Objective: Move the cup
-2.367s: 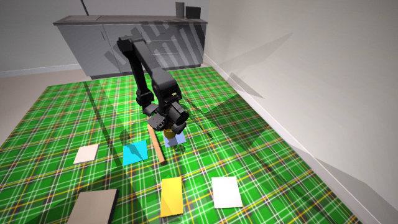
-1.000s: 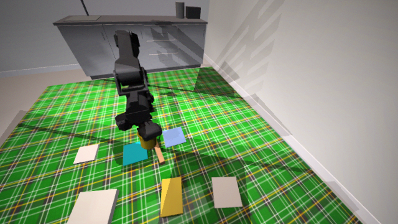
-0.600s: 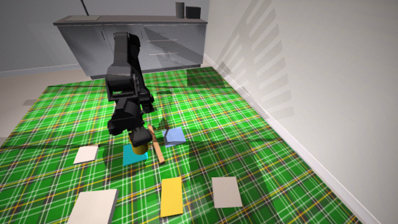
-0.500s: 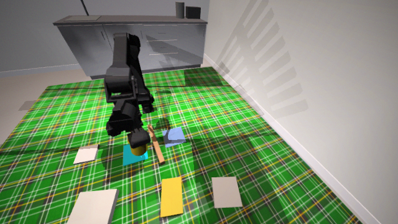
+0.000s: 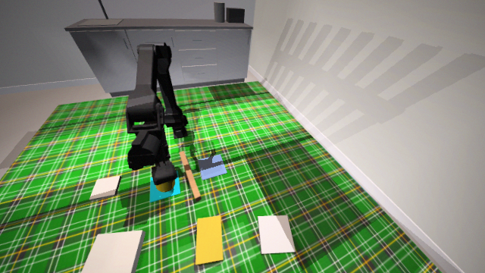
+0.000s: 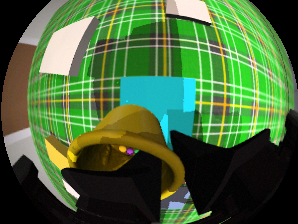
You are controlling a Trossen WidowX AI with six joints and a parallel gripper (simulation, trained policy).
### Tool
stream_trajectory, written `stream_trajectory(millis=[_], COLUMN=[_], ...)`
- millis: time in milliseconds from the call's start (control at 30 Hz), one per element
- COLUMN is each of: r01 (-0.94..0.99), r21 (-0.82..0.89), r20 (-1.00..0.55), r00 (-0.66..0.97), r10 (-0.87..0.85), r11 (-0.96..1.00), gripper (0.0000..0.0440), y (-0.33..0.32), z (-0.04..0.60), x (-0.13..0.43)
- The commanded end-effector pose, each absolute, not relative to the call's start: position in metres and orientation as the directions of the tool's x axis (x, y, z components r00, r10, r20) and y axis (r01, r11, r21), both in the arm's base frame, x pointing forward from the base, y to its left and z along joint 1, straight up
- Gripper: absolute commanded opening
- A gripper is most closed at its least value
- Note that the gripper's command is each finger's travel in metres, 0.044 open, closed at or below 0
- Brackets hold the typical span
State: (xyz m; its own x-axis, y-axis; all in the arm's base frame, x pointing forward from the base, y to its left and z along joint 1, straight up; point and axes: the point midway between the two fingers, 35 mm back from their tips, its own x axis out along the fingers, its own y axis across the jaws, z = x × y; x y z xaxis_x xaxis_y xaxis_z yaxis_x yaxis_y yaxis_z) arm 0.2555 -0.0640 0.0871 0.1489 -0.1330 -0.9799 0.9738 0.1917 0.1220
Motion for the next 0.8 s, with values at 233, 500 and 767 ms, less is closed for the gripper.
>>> stream_trajectory(millis=[233,500,767], r01=[0.979,0.969,0.961], r21=[0.120,0.199,0.238], r20=[-0.979,-0.965,-0.959], r00=[0.144,0.220,0.255], r10=[-0.145,-0.141,-0.127], r11=[0.164,0.147,0.139], gripper=[0.0082,0.0166,0.0191], y=[-0.072,-0.076,-0.076], z=[0.068,0.076,0.086], x=[0.245,0.251,0.244])
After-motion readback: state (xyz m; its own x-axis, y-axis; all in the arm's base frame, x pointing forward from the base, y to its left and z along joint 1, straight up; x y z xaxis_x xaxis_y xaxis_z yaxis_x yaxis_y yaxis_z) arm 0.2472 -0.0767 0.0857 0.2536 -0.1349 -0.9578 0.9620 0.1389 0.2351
